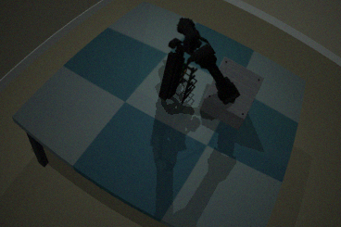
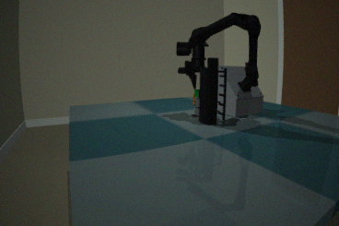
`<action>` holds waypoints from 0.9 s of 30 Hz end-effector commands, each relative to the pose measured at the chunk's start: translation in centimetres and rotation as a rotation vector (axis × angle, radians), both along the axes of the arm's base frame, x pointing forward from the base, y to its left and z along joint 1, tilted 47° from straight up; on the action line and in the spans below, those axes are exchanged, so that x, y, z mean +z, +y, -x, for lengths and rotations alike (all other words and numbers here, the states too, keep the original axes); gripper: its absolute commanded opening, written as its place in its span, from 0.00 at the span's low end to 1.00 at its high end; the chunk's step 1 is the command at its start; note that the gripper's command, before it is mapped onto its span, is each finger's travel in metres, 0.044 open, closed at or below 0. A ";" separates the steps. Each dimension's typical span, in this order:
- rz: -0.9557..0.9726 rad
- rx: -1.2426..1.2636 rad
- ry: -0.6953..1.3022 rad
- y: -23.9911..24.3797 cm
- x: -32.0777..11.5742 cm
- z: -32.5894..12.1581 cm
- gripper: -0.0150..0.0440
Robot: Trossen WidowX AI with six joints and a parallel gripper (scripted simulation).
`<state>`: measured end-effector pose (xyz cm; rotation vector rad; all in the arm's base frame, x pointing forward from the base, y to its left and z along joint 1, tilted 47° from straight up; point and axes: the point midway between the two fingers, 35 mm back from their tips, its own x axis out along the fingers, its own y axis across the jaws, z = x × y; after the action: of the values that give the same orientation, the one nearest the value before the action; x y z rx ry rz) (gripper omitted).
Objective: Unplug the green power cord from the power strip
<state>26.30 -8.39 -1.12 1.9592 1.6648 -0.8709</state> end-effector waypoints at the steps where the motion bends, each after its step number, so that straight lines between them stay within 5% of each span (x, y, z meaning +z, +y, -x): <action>1: -0.005 -0.004 0.004 0.4 -0.1 0.0 0.53; 11: -0.005 -0.004 0.004 1.0 -0.7 0.0 0.53; 15: -0.001 0.001 0.001 0.8 -0.6 -0.1 0.35; 27: -0.001 0.000 0.001 0.6 -0.8 -0.1 0.25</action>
<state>26.37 -7.57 -1.76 1.9599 1.6681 -0.8709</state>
